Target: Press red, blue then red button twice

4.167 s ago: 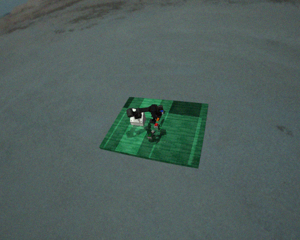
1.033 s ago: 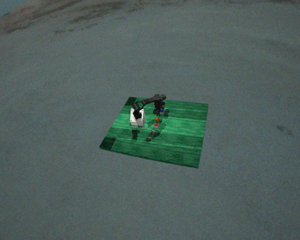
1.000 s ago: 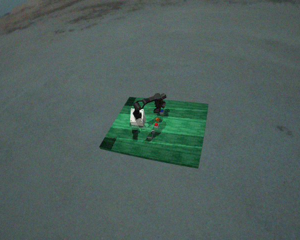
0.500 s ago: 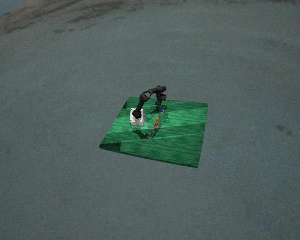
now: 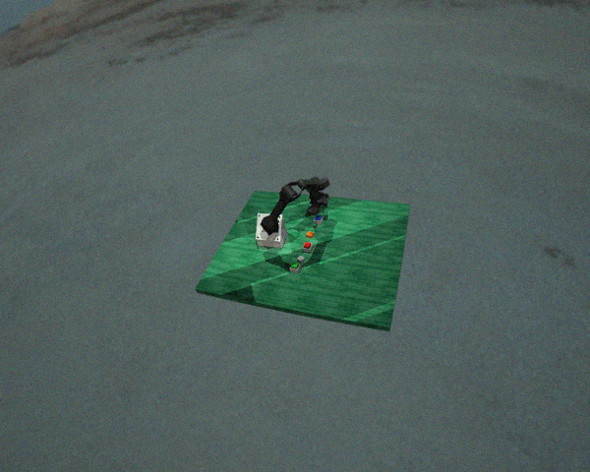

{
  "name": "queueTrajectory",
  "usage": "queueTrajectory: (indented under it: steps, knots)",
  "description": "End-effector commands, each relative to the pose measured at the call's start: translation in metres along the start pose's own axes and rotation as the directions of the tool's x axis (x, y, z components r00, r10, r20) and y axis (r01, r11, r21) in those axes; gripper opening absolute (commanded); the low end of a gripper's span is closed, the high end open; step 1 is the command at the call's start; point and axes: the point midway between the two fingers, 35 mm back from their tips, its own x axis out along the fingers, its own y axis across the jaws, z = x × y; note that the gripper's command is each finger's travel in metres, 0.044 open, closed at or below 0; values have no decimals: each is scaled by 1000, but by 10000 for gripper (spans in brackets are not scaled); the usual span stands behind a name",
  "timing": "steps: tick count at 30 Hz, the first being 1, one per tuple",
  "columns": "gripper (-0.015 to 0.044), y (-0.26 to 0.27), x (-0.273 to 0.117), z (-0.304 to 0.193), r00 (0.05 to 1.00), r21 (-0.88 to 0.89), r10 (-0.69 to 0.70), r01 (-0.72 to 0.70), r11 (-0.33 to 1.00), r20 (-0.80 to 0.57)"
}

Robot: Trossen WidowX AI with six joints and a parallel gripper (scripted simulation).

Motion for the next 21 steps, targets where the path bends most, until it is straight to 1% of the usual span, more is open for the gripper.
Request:
queueTrajectory:
  steps: [1, 21]
  knots:
    - [20, 0, 7, 1, 1000, -4, -2, 2, 1000, 7]
    - [20, 0, 37, 1, 1000, -4, -3, 3, 1000, 8]
